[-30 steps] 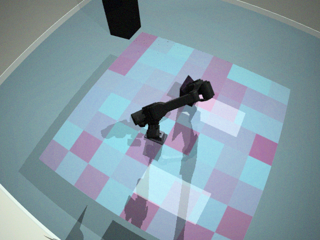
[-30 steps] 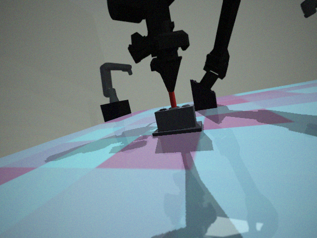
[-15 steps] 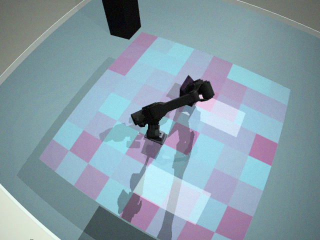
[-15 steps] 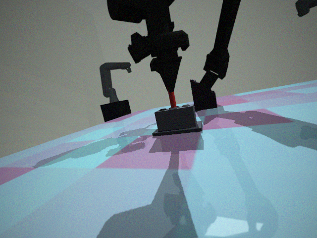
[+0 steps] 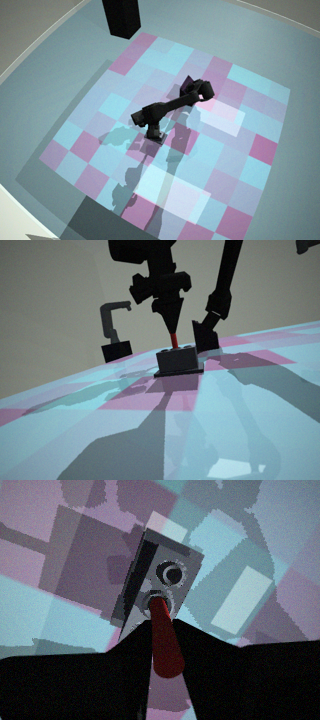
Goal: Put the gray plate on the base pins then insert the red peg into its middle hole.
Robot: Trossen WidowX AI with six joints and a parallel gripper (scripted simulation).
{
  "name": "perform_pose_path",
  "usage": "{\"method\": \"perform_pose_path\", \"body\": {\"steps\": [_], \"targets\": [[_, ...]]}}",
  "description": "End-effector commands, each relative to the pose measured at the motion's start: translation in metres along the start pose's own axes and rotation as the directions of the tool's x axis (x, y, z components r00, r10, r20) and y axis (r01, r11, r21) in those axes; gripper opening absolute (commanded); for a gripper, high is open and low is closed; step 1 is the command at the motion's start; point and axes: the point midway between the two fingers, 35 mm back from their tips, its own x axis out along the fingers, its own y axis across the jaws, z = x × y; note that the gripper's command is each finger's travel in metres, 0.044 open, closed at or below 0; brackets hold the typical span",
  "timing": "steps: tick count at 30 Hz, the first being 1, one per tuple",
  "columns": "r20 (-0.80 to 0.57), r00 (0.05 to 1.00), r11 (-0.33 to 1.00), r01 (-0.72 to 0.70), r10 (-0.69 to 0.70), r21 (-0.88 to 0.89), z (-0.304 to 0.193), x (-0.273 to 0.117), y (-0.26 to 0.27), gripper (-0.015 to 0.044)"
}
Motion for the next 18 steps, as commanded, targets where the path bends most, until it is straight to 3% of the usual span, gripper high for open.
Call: {"method": "perform_pose_path", "body": {"steps": [1, 13, 18], "targets": [[-0.001, 1.0, 1.0, -0.001, 0.001, 0.004, 0.0003, 0.0011, -0.0001, 0.0], [0.0, 1.0, 1.0, 0.0, 0.0, -0.001, 0.0, 0.0003, -0.0001, 0.0], [0.0, 1.0, 1.0, 0.0, 0.0, -0.001, 0.0, 0.0003, -0.0001, 0.0131]]}}
